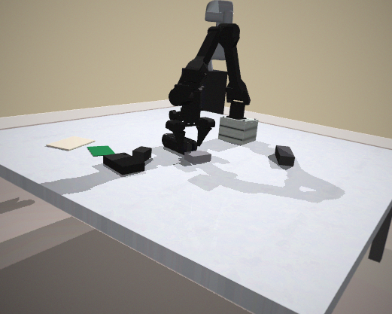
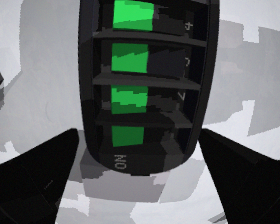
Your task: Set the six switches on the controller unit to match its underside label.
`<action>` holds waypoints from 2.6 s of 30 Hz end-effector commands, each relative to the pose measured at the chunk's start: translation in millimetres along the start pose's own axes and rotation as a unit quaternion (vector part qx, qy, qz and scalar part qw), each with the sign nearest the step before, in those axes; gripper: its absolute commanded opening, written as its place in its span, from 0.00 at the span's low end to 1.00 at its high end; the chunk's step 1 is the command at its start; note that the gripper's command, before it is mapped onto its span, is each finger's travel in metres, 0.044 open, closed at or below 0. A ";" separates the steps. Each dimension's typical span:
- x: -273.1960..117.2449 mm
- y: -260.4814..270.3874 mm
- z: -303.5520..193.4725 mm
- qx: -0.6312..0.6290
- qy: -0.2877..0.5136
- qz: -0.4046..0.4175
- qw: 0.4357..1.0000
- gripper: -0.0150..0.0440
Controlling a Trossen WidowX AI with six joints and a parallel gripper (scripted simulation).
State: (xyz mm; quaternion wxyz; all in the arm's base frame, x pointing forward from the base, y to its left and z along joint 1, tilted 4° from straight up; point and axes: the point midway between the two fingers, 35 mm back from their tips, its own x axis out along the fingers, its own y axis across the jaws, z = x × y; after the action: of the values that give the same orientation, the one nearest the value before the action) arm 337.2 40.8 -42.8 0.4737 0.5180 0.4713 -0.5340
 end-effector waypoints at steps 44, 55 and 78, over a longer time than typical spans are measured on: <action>-90.6 1.1 59.2 0.001 -0.002 0.001 1.000 0.82; -90.6 1.1 59.2 0.001 -0.002 0.001 1.000 0.33; -90.2 1.3 59.4 0.000 -0.002 0.001 1.000 0.65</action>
State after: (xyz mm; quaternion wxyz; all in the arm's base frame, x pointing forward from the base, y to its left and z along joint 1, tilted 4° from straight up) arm 333.6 -16.8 48.5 0.4753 0.5179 0.4692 -0.5345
